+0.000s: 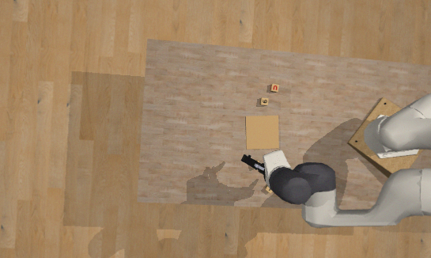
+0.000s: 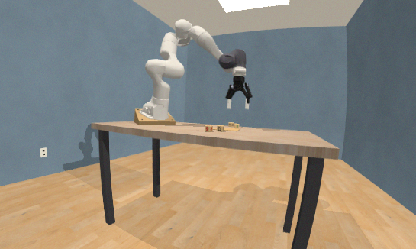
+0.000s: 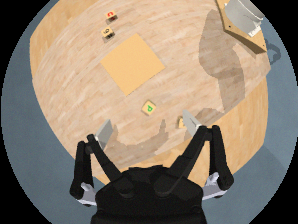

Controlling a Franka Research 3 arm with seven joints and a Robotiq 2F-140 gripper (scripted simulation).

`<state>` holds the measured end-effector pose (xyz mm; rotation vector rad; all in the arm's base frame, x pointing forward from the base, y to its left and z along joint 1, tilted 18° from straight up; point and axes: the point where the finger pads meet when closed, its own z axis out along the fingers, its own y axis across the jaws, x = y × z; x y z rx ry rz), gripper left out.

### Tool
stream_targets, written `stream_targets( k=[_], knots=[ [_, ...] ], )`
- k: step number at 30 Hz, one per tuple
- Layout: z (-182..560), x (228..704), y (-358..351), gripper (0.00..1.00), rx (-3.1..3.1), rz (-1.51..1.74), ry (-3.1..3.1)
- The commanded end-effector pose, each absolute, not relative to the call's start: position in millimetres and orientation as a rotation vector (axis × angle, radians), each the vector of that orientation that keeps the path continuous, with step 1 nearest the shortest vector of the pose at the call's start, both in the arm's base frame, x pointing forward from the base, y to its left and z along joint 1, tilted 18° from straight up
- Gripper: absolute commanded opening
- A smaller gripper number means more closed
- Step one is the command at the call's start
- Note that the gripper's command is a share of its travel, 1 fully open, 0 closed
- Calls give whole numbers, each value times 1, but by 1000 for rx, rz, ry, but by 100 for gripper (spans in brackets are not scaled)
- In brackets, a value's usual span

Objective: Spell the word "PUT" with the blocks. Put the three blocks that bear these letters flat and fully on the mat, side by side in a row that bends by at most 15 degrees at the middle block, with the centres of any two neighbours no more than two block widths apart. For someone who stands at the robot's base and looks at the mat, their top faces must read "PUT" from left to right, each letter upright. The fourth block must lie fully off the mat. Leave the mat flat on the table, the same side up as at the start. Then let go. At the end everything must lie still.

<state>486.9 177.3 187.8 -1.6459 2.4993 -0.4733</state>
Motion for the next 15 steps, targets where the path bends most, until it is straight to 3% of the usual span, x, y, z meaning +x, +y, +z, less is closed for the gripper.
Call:
stream_targets(
  k=[1,15],
  knots=[
    [187,486,179,100,-1505,-445,2573],
    [182,486,180,100,-1136,-406,2716]
  ],
)
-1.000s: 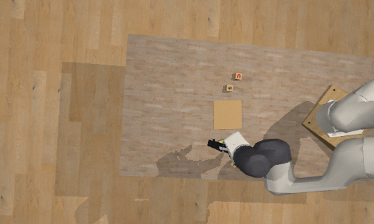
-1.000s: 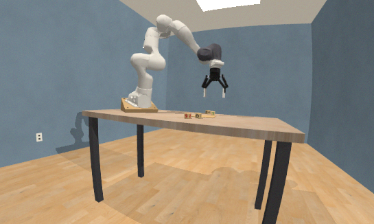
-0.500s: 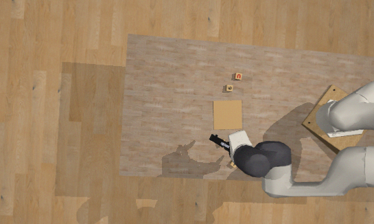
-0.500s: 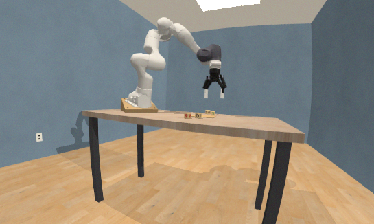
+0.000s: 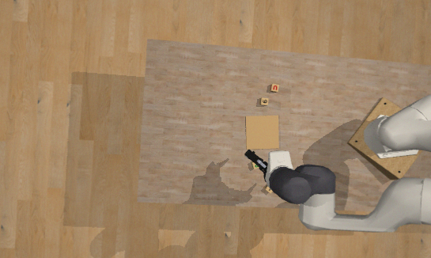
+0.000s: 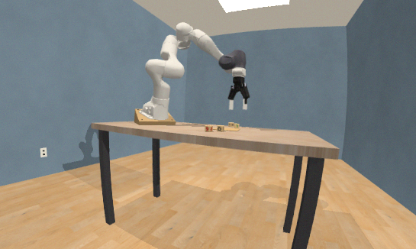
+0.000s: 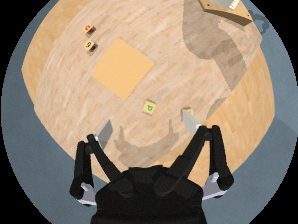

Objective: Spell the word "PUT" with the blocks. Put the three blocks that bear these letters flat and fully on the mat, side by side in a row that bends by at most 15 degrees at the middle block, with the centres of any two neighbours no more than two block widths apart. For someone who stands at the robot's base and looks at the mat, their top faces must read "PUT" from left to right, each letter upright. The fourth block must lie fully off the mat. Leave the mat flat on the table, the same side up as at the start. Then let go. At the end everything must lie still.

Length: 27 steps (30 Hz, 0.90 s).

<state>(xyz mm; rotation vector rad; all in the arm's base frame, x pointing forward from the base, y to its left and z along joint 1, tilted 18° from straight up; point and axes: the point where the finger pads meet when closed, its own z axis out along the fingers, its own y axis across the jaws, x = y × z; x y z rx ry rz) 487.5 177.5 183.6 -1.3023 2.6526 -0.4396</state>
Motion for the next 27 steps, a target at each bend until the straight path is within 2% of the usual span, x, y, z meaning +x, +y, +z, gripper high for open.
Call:
stream_targets(
  k=[1,26,27],
  knots=[
    [181,486,180,100,-1111,-403,2724],
    [173,488,181,100,-593,-335,2836],
    [173,488,181,40,-593,-335,2836]
  ],
)
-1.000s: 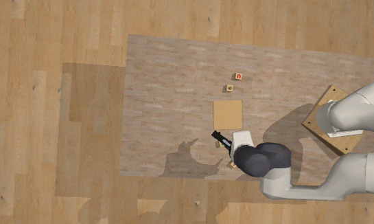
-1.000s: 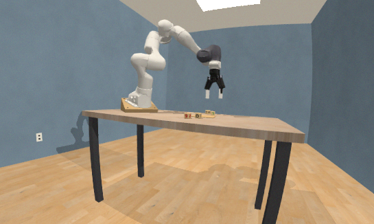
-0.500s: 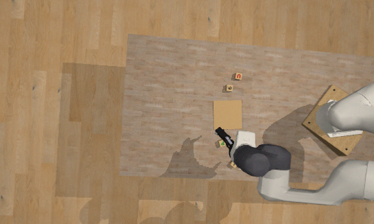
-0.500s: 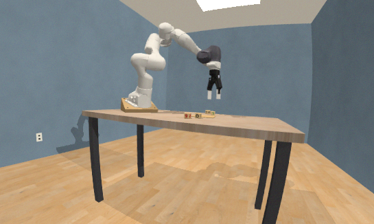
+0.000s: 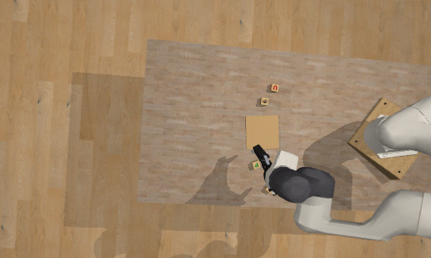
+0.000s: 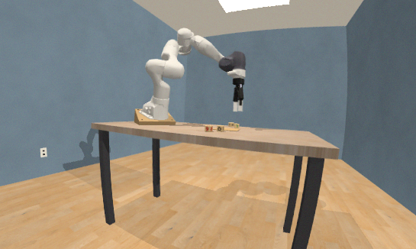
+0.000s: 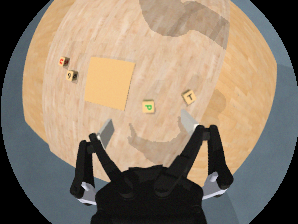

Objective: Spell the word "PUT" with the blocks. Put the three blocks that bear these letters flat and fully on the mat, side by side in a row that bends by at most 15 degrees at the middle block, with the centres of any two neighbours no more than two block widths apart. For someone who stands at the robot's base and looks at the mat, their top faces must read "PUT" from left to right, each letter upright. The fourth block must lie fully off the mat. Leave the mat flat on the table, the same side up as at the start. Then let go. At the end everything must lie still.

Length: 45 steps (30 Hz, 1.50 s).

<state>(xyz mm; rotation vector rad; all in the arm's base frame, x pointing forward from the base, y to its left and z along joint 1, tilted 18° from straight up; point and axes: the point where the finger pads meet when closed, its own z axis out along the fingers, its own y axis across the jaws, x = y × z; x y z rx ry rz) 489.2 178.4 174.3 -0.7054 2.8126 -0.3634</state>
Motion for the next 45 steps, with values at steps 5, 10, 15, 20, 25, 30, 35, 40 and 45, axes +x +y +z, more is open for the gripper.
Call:
stream_targets(
  k=[5,10,15,20,25,30,35,40,45],
  knots=[
    [173,488,181,40,-593,-335,2836],
    [173,488,181,40,-593,-335,2836],
    [173,488,181,40,-593,-335,2836],
    [173,488,181,40,-593,-335,2836],
    [173,488,181,40,-593,-335,2836],
    [173,488,181,40,-593,-335,2836],
    [173,488,181,40,-592,-335,2837],
    [172,488,181,40,-586,-335,2837],
    [171,488,181,40,-576,-334,2839]
  ],
)
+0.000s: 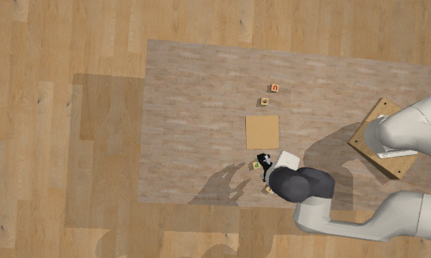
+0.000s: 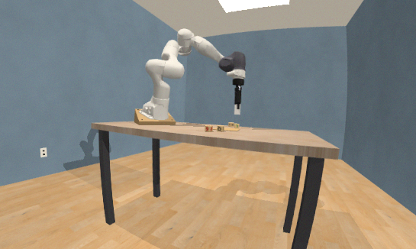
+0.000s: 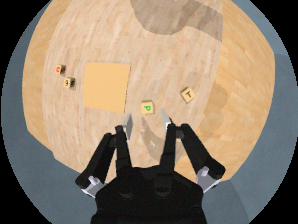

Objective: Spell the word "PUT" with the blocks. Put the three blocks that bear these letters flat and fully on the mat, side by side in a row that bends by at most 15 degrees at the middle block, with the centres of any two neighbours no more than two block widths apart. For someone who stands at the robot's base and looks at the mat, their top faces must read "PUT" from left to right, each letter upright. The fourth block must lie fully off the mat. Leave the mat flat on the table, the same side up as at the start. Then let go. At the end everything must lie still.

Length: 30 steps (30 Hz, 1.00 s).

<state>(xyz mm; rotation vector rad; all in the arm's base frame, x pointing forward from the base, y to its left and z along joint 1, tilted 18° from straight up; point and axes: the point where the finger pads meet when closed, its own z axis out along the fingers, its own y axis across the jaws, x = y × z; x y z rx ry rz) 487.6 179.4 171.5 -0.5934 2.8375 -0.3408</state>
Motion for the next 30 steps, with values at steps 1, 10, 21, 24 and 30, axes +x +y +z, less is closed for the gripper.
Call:
stream_targets(
  k=[1,10,21,24,30],
  knots=[
    [171,489,181,40,-571,-334,2840],
    [162,491,179,40,-551,-332,2843],
    [149,494,177,40,-551,-332,2843],
    [145,495,176,40,-551,-332,2843],
    [136,498,175,40,-551,-332,2843]
  ],
)
